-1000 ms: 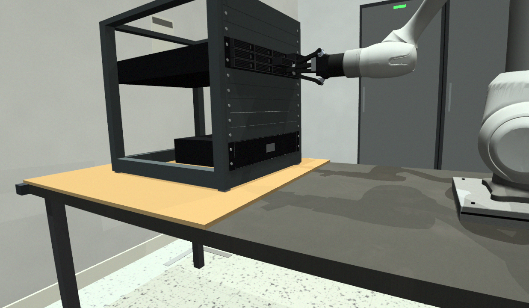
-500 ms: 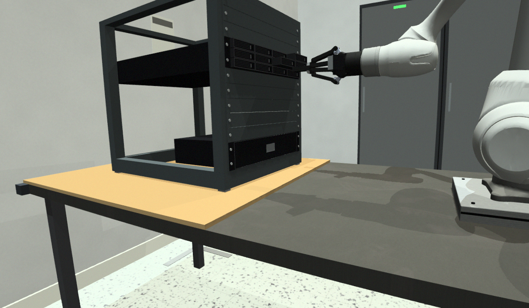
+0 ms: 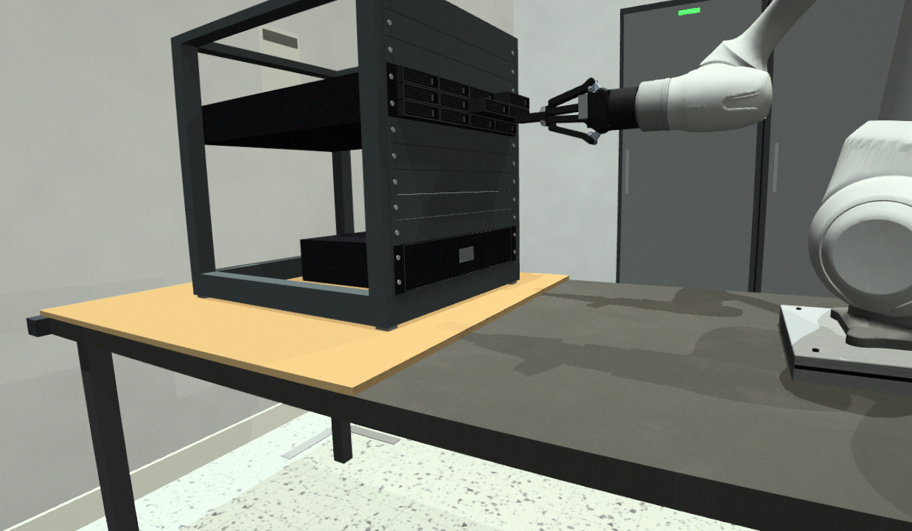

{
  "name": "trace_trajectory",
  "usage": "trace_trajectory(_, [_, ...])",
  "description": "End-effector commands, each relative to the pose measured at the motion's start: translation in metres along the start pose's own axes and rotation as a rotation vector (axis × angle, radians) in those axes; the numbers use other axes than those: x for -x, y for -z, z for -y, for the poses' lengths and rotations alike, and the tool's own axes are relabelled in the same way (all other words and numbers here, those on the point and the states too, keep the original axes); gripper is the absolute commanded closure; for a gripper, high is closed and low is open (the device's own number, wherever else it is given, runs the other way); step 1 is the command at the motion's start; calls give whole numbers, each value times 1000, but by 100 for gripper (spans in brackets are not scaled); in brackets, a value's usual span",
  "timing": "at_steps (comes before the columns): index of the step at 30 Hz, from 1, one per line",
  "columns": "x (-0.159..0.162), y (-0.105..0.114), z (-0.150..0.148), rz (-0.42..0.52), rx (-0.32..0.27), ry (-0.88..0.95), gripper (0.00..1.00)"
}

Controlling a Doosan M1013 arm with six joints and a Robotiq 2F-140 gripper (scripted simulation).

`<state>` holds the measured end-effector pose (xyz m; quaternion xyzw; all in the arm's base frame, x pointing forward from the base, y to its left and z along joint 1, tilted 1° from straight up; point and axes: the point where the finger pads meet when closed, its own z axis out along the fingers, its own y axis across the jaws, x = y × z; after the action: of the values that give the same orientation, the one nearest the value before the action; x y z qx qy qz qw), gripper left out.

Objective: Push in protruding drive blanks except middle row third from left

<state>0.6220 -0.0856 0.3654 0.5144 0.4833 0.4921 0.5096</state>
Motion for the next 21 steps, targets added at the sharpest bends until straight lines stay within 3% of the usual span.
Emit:
trace_trajectory(1, [4, 0, -2, 0, 2, 0, 90])
trace_trajectory(8, [21, 0, -6, 0, 2, 0, 90])
trace_trajectory(21, [91, 0, -24, 0, 2, 0, 90])
